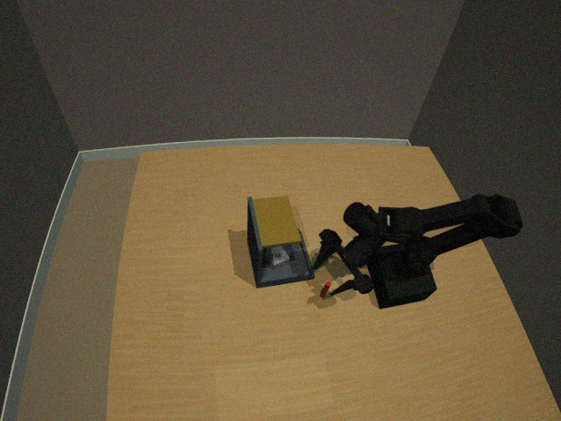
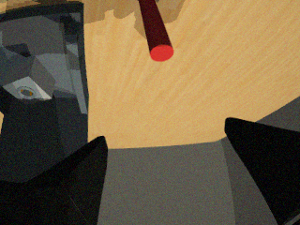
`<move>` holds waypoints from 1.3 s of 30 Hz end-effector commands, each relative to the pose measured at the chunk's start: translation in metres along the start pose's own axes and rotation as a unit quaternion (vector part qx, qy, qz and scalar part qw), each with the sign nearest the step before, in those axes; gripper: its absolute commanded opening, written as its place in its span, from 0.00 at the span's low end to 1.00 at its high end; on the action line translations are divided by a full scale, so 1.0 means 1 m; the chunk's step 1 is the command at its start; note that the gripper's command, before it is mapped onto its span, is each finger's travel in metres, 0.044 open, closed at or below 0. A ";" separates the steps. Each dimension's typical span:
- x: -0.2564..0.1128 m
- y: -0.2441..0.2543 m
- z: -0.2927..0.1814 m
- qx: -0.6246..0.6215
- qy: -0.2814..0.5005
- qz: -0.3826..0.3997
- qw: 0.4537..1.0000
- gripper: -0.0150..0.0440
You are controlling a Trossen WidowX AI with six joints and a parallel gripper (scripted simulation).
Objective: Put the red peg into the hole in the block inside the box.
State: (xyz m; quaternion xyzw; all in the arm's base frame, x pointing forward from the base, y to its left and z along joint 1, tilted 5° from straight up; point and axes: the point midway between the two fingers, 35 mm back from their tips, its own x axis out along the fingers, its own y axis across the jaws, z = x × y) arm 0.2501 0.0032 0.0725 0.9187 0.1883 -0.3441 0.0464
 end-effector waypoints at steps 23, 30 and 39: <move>0.007 0.000 0.010 0.001 -0.002 0.000 1.000 0.63; 0.016 0.002 0.017 0.001 -0.002 0.000 1.000 0.63; 0.028 0.003 0.027 0.001 -0.002 0.000 1.000 0.63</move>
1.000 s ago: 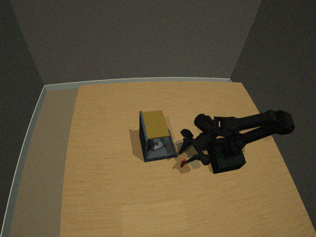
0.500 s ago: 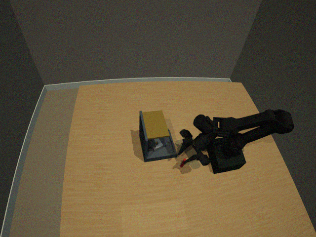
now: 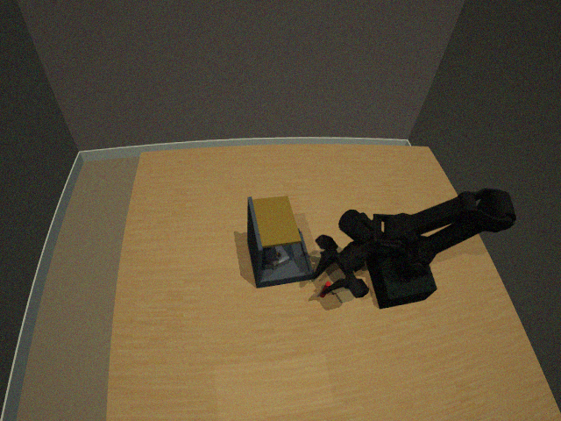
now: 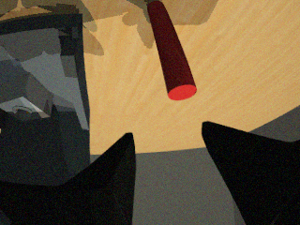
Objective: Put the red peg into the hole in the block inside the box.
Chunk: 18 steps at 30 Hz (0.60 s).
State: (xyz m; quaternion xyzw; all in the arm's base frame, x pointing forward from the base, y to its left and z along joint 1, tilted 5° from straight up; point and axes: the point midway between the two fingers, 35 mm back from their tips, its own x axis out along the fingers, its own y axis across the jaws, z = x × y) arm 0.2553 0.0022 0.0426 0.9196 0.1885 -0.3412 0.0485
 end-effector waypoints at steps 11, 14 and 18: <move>0.017 -0.002 0.022 0.004 -0.005 -0.001 1.000 0.63; 0.020 -0.003 0.026 0.004 -0.005 -0.001 1.000 0.63; 0.023 -0.004 0.031 0.004 -0.005 -0.001 1.000 0.63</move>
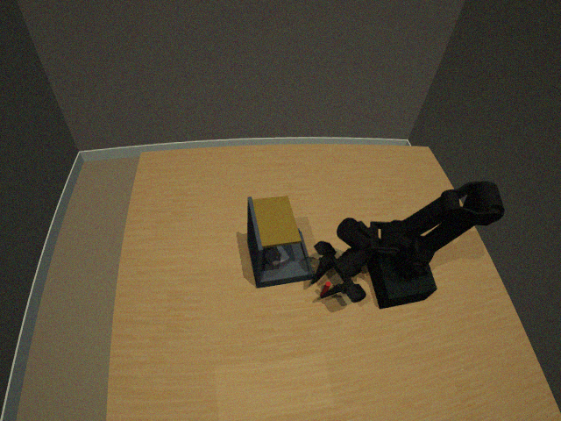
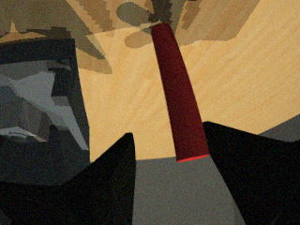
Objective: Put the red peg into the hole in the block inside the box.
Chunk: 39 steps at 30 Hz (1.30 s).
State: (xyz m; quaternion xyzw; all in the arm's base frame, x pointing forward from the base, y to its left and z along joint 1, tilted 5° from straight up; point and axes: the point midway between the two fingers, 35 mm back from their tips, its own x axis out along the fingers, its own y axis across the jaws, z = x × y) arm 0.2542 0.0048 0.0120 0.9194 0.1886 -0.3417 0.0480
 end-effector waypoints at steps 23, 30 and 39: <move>0.007 -0.004 0.013 0.001 -0.002 -0.001 1.000 0.28; 0.007 -0.004 0.013 0.001 -0.002 -0.001 1.000 0.25; 0.003 -0.002 0.007 0.001 -0.002 -0.001 1.000 0.25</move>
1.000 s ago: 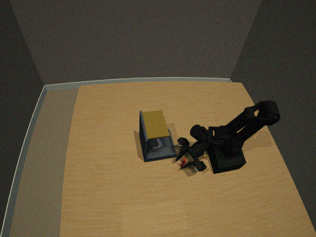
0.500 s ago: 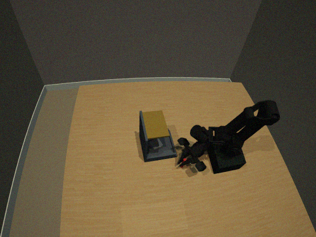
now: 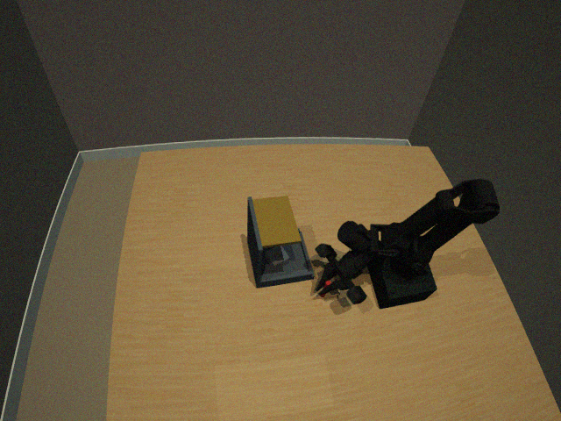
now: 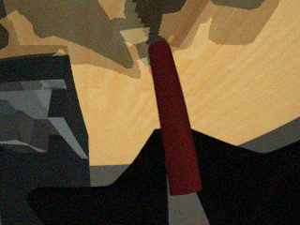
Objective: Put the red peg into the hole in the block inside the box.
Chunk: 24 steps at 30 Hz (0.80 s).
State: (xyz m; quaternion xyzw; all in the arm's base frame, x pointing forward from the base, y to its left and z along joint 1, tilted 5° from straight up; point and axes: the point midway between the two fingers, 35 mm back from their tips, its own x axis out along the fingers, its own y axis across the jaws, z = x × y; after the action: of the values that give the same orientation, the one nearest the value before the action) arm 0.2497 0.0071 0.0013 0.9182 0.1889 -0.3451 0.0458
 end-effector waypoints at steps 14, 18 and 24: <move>-0.011 0.003 -0.016 -0.001 0.001 0.001 1.000 0.25; -0.014 0.003 -0.020 -0.001 0.000 0.001 1.000 0.25; -0.020 0.003 -0.026 0.000 0.000 0.001 1.000 0.25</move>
State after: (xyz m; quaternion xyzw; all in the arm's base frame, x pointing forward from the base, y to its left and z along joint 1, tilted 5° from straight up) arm 0.2525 0.0038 0.0278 0.9180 0.1876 -0.3464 0.0454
